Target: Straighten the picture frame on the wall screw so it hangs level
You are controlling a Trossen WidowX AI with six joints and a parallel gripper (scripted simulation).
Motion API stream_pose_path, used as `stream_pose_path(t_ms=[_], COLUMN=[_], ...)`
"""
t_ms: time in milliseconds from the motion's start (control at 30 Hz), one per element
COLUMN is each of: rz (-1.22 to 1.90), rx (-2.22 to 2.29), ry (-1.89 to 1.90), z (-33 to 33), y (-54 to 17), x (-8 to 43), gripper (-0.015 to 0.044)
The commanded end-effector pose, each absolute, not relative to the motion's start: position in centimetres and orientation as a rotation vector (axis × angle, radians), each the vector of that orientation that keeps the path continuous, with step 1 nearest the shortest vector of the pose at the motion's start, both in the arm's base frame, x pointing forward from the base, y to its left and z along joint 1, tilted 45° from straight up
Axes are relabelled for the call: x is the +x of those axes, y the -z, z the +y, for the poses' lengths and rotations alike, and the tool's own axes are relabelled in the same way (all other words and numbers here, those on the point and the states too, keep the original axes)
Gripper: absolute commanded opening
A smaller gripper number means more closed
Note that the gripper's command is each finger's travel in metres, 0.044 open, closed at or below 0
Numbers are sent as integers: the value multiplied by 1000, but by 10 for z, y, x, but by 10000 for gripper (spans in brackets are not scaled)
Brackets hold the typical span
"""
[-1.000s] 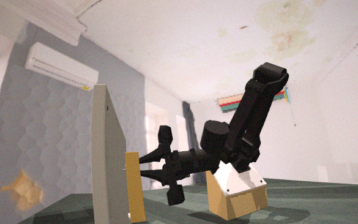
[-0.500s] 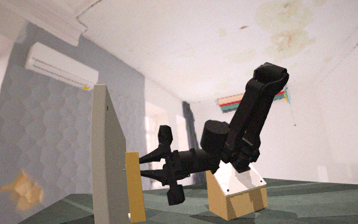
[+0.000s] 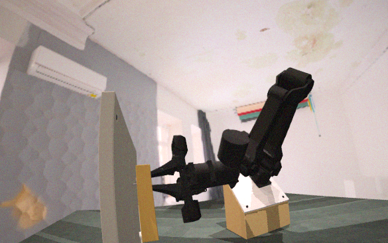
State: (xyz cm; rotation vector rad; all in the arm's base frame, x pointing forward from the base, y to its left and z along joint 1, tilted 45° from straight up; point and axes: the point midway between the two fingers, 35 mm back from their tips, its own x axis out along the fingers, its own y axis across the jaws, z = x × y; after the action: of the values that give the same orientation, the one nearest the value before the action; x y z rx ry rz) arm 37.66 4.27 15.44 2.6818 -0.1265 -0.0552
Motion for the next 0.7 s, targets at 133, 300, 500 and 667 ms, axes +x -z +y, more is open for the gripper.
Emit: stream_pose_path(t_ms=[133,300,500,667], rz=[-154,-154,-154,-154], rx=[2683,2683,2683,2683], ry=[36,36,36,36], z=[40,41,42,42], y=[-160,-160,-160,-161], x=[378,378,378,378], gripper=[0,0,0,0])
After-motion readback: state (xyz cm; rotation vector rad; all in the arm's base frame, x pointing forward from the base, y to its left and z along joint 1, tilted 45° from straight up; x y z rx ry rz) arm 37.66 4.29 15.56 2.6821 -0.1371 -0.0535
